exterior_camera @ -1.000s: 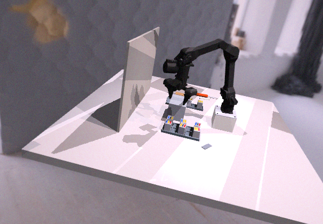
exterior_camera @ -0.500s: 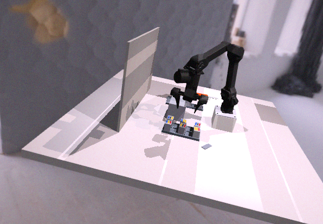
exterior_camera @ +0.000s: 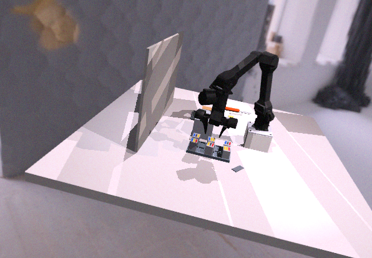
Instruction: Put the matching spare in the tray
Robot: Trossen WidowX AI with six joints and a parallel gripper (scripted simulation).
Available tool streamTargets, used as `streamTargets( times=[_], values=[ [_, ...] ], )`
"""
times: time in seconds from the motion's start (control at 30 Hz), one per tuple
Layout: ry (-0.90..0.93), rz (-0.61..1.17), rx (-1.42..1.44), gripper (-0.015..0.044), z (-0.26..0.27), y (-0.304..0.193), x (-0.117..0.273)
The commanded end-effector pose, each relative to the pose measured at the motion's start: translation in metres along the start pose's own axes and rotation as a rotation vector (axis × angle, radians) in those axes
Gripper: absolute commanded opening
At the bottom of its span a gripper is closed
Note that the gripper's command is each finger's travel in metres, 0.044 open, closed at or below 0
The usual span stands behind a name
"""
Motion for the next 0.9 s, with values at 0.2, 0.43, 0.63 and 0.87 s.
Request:
streamTargets(
  times=[0.2, 0.43, 0.63, 0.87],
  values=[
    [-0.002, 0.004, 0.003, 0.03, -0.001, 0.0, -0.011],
    [-0.002, 0.004, 0.003, 0.03, -0.001, 0.001, -0.022],
    [-0.002, 0.004, 0.003, 0.03, -0.002, 0.001, -0.032],
    [-0.002, 0.004, 0.003, 0.03, -0.002, 0.001, -0.044]
  ],
)
Point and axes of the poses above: the point midway between the two fingers, 35 mm back from their tips, its own x axis back along the fingers, its own z axis across the jaws, y = z × x, the point moved 1 cm from there along x, back along the fingers, and after that the axes turned 8 degrees about x, right-handed, at the moved point
